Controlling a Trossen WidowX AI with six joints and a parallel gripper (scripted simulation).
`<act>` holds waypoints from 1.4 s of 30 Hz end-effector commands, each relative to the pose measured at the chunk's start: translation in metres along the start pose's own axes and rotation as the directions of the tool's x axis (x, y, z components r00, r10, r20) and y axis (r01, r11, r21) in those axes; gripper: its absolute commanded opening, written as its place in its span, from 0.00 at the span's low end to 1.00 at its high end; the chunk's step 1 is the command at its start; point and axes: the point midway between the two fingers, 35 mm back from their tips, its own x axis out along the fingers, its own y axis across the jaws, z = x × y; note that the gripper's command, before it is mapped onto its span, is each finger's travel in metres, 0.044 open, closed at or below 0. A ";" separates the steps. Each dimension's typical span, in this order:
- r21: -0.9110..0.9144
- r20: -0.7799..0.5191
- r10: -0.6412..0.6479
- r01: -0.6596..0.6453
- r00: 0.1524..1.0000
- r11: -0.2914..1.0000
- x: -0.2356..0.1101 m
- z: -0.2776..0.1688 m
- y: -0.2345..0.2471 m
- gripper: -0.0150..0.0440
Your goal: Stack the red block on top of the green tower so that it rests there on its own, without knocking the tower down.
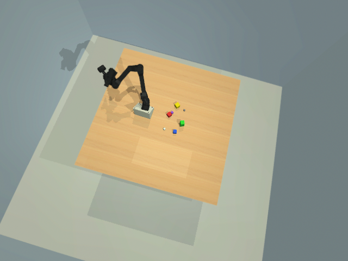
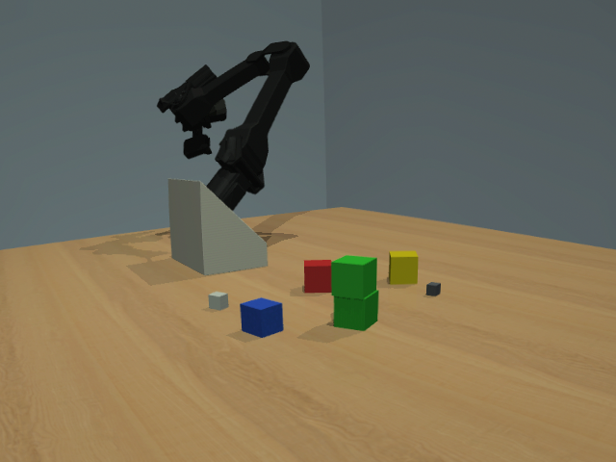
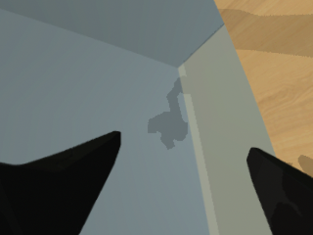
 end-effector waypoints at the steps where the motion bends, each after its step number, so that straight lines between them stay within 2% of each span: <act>1: -0.007 -0.006 0.005 -0.005 1.000 1.000 -0.001 -0.001 0.001 0.98; 6: -0.173 -0.157 0.135 -0.162 0.978 0.972 -0.041 -0.031 0.025 1.00; 12: -0.339 -0.373 0.288 -0.418 0.882 0.842 -0.108 -0.067 0.049 1.00; 20: -0.418 -0.636 0.417 -0.744 0.649 0.521 -0.212 -0.101 0.061 1.00; 26: -0.373 -0.794 0.435 -0.905 0.425 0.205 -0.294 -0.112 0.048 1.00; 30: -0.300 -0.872 0.411 -0.954 0.265 -0.022 -0.348 -0.112 0.032 1.00; 34: -0.202 -0.928 0.358 -0.948 0.104 -0.246 -0.399 -0.106 0.009 1.00; 42: 0.019 -0.966 0.188 -0.779 -0.175 -0.627 -0.487 -0.078 -0.053 1.00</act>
